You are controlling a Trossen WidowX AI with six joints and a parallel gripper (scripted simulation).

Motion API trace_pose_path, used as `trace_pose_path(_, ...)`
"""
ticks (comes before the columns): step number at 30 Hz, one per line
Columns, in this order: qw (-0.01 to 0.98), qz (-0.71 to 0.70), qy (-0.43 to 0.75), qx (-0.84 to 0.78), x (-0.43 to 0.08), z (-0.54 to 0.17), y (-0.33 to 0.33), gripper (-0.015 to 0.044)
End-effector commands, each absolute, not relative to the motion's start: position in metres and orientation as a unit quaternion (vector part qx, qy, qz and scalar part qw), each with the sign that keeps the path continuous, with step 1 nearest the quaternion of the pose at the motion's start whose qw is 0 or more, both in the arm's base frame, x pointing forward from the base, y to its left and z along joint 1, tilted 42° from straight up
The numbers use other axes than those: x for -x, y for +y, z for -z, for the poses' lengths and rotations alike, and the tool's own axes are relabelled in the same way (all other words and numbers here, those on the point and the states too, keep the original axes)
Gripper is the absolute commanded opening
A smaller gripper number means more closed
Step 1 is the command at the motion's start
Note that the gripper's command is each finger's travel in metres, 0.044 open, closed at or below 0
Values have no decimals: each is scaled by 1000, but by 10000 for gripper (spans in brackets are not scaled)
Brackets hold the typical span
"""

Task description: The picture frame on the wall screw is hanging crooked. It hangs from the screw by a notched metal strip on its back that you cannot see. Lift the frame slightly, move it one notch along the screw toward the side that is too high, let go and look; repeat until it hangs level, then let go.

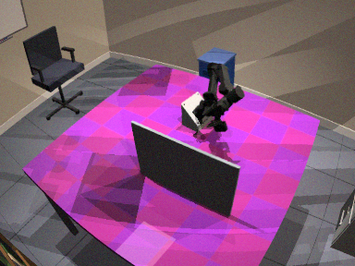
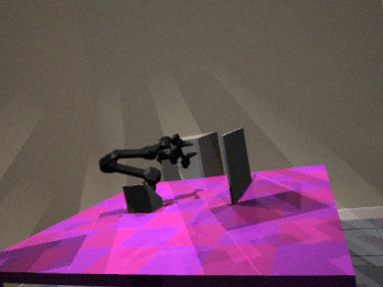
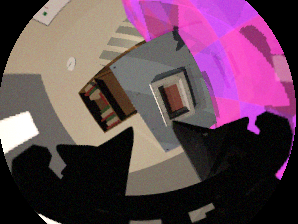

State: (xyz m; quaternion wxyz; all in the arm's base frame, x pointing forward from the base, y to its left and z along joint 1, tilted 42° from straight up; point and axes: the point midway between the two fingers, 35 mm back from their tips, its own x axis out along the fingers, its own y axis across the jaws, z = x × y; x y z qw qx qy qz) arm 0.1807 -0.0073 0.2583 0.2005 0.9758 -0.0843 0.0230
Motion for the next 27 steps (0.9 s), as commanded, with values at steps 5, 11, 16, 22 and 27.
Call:
trace_pose_path(5, 198, -23, -86, -976, -180, -258, -8, 260)
trace_pose_path(11, 198, -23, -86, -976, -180, -258, -8, 260)
trace_pose_path(16, 198, -23, -86, -976, -180, -258, -8, 260)
trace_pose_path(22, 203, -23, -84, -975, -182, -258, -7, 260)
trace_pose_path(27, 269, -22, -70, -960, -213, -259, 9, 260)
